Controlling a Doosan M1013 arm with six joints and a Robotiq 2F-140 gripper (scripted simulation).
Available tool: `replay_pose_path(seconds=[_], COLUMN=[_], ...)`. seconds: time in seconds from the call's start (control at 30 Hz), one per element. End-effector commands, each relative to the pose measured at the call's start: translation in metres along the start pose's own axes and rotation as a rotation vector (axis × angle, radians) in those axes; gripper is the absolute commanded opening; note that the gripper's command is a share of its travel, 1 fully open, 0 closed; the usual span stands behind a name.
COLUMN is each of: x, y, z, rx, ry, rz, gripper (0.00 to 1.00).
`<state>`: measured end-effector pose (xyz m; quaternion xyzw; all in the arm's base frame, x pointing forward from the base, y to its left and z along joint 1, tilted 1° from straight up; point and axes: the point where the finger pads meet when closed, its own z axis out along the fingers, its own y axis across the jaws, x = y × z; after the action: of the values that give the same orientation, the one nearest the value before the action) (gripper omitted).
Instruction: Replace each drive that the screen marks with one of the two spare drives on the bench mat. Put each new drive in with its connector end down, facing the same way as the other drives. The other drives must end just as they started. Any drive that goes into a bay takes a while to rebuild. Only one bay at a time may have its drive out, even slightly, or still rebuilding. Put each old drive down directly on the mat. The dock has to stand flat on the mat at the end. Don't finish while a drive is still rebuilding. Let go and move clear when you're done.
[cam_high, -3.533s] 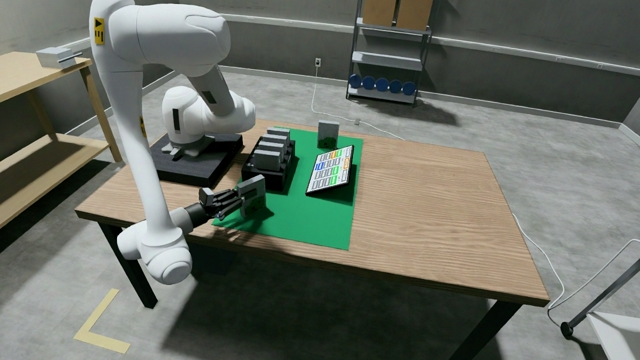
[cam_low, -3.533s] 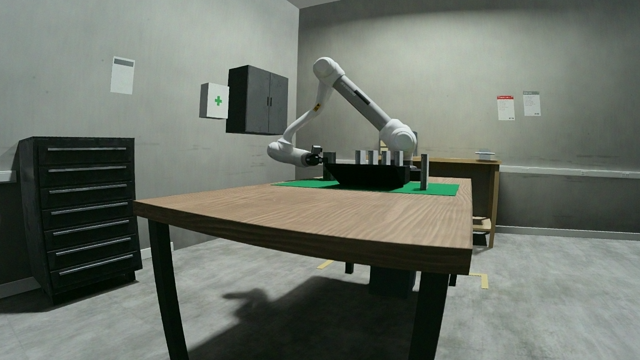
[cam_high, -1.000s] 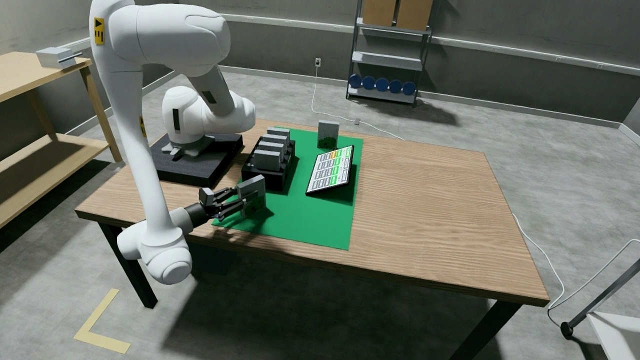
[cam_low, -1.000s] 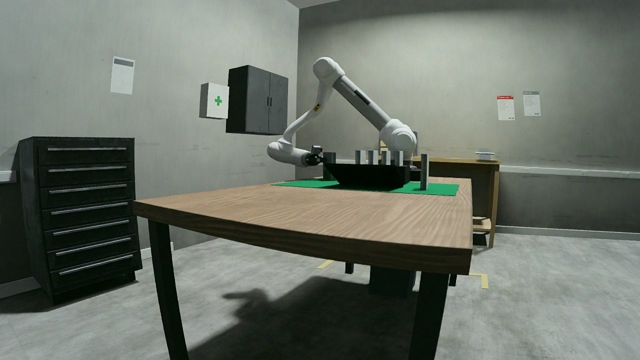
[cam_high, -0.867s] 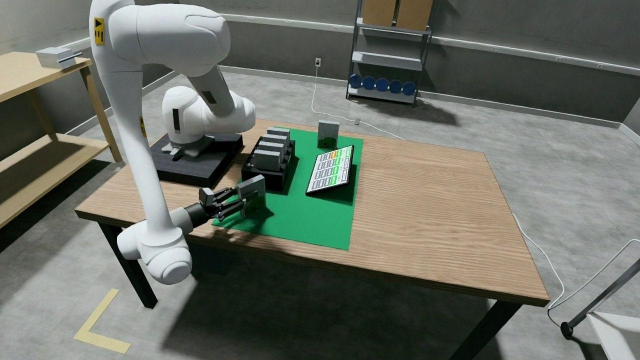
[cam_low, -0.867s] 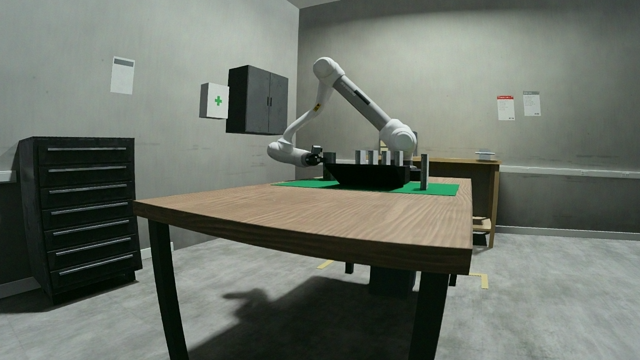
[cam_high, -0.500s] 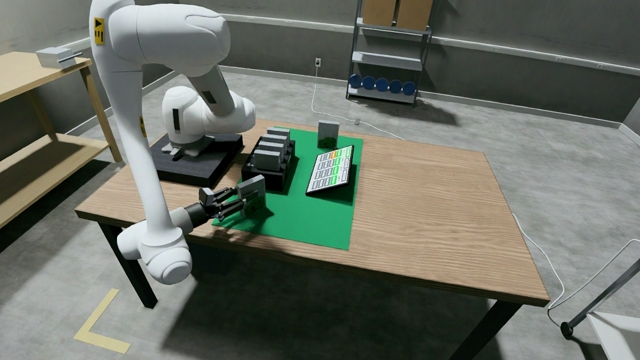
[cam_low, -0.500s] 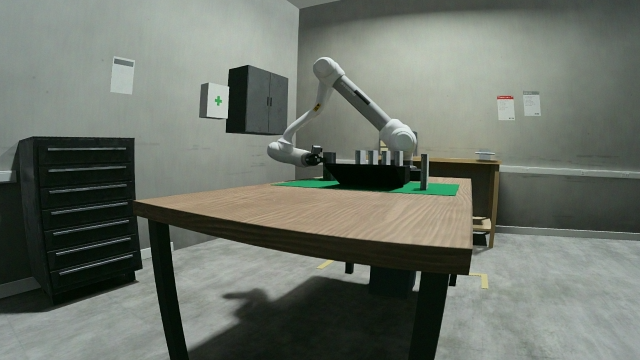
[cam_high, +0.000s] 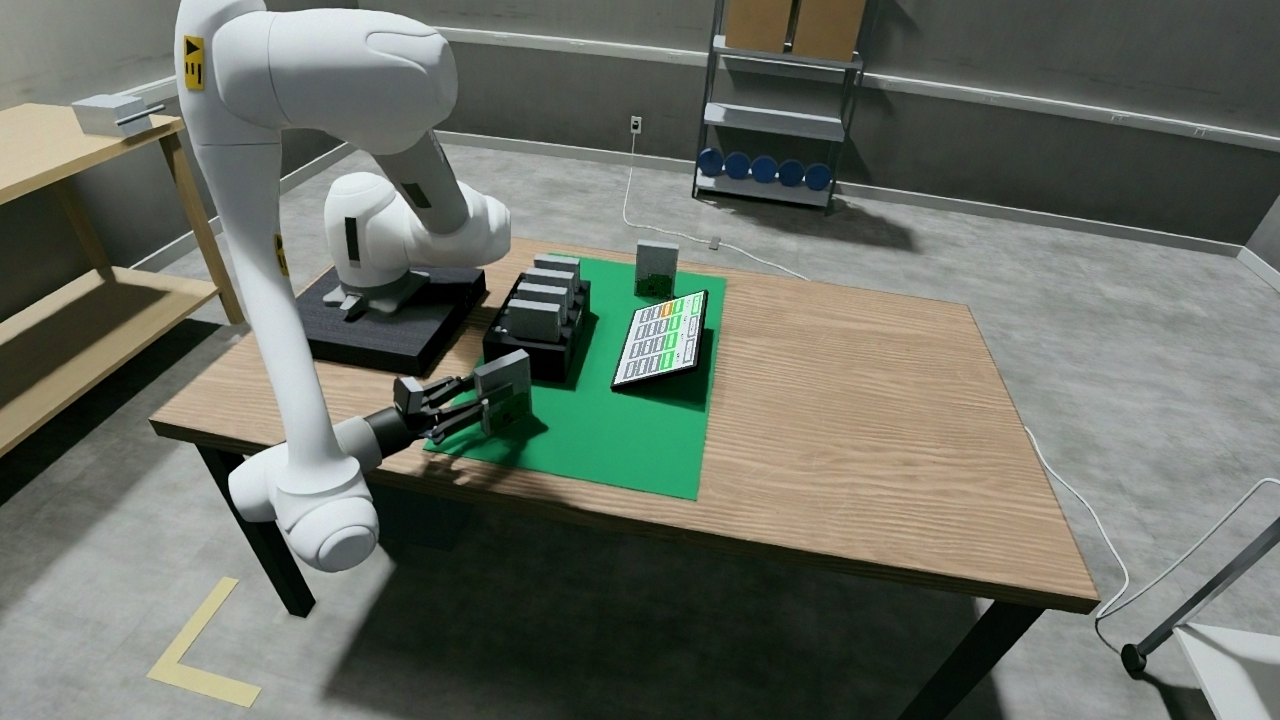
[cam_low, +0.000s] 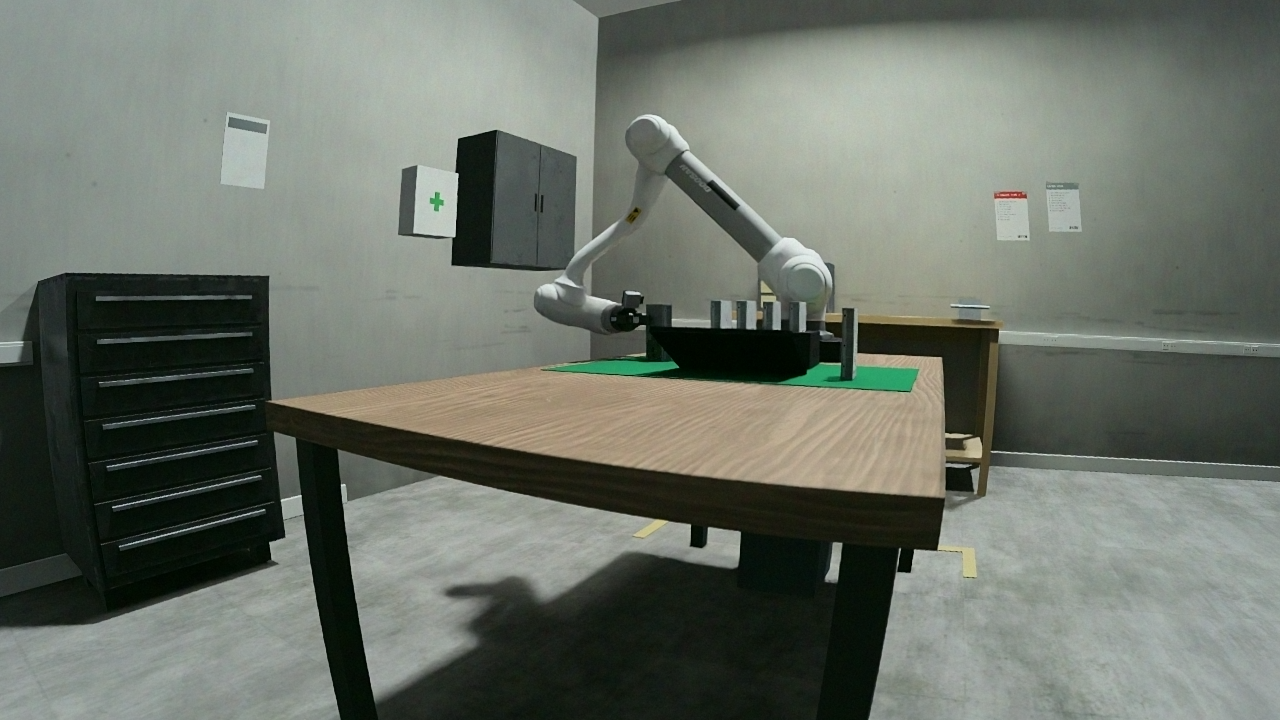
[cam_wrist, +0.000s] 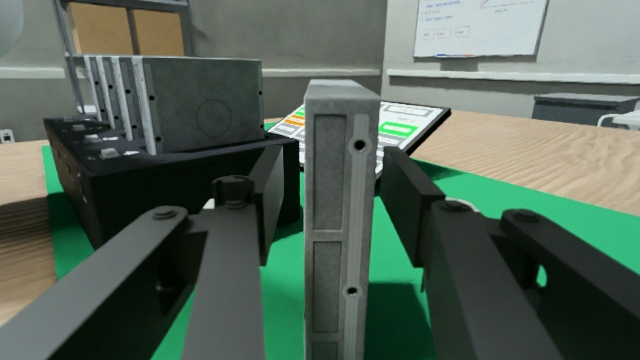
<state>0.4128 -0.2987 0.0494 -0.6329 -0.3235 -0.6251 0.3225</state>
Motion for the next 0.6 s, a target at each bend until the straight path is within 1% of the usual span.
replay_pose_path(seconds=[0.0,0.4,0.47,0.57], x=[0.000,0.000,0.000,0.001], y=[0.000,0.000,0.000,0.000], z=[-0.004,-0.032,-0.032,-0.040], rx=[0.000,0.000,0.000,0.000], ry=[0.000,0.000,0.000,0.000], rz=[-0.001,-0.001,-0.001,-0.001], gripper=[0.40,0.40,0.40,0.40])
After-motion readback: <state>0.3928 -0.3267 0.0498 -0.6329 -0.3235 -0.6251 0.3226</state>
